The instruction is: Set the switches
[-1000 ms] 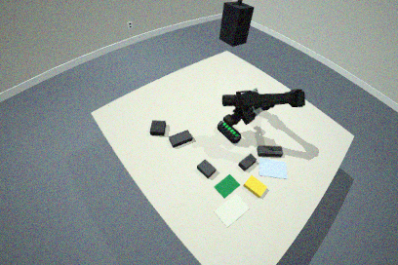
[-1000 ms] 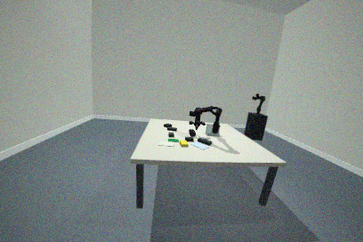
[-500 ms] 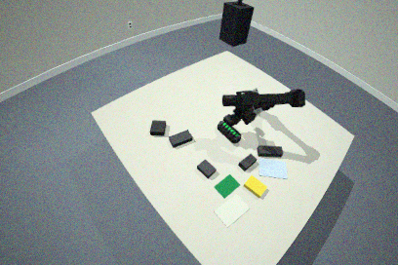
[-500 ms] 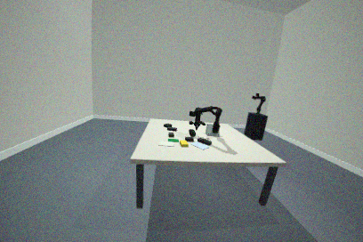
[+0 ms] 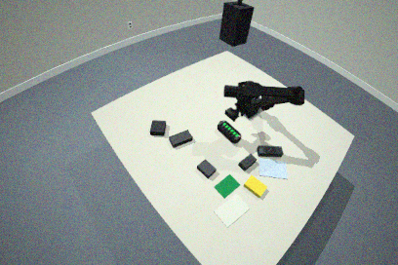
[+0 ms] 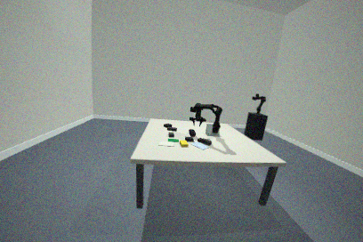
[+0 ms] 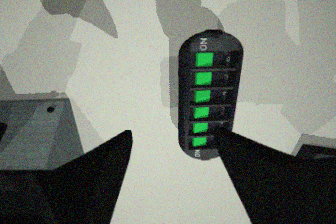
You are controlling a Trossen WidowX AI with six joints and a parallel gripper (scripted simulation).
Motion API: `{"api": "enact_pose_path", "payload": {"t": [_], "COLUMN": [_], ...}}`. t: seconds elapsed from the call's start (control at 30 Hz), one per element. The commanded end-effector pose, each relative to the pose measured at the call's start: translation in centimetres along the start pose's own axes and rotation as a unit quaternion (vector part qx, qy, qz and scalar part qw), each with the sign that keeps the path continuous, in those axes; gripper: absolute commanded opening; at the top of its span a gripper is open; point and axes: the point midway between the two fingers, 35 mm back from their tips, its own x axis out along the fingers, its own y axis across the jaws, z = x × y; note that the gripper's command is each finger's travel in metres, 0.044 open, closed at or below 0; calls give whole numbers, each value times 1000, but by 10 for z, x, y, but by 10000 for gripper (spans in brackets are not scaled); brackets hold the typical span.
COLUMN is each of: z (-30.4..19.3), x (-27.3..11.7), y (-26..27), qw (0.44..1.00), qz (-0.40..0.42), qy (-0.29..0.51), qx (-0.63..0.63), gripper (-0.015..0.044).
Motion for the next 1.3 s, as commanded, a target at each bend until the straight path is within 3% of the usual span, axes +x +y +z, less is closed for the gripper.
{"api": "enact_pose_path", "payload": {"t": [0.0,0.23,0.53,1.1,1.17,1.27], "z": [0,0,0,0,0,4], "x": [-1,-1,-1,-1,-1,3], "y": [0,0,0,0,0,0], "qw": [1000,1000,1000,1000,1000,1000], "qz": [2,2,2,0,0,-13], "qy": [2,2,2,0,0,5], "qx": [-2,-2,-2,0,0,1], "gripper": [184,0,0,440,440,361]}}
